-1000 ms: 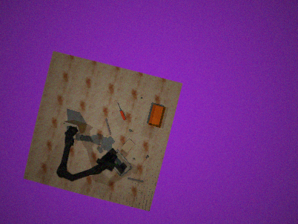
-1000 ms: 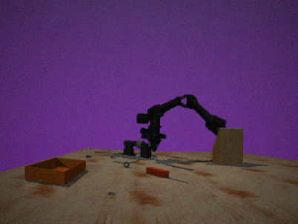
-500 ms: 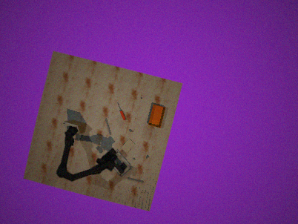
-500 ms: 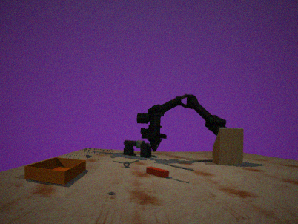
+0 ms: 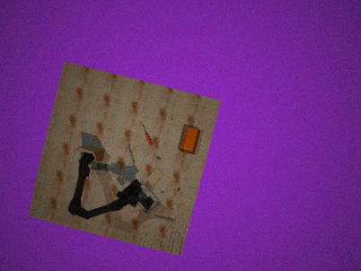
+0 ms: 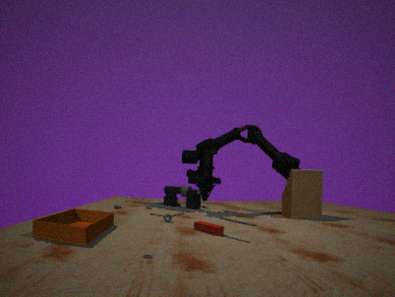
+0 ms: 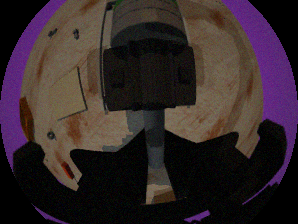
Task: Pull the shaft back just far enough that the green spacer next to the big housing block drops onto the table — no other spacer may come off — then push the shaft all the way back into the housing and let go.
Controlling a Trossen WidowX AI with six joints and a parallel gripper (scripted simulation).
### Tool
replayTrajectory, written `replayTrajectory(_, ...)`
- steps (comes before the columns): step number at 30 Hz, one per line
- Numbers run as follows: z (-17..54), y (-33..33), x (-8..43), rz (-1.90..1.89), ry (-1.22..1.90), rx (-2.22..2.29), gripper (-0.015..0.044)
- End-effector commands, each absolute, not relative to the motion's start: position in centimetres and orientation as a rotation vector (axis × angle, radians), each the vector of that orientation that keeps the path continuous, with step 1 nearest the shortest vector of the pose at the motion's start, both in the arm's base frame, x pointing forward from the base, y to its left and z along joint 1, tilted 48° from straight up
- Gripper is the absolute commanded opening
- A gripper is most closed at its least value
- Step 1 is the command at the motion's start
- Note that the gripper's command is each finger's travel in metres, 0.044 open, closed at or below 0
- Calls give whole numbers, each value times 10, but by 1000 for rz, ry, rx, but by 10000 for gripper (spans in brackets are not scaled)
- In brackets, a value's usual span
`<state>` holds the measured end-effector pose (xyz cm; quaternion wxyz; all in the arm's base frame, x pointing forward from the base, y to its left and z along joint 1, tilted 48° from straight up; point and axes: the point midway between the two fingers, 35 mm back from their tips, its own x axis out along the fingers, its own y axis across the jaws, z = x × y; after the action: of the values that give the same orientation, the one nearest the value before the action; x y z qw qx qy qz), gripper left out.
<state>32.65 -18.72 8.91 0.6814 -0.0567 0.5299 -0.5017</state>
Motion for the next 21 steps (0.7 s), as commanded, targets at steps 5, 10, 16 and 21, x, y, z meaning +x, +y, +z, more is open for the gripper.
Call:
replayTrajectory(5, 88, -186, 324, -1127, 1190, -124, 0)
replayTrajectory(10, 88, -186, 324, -1127, 1190, -124, 0)
replayTrajectory(16, 88, -186, 323, -1127, 1190, -124, 0)
replayTrajectory(21, 87, -185, 323, -1127, 1190, -124, 0)
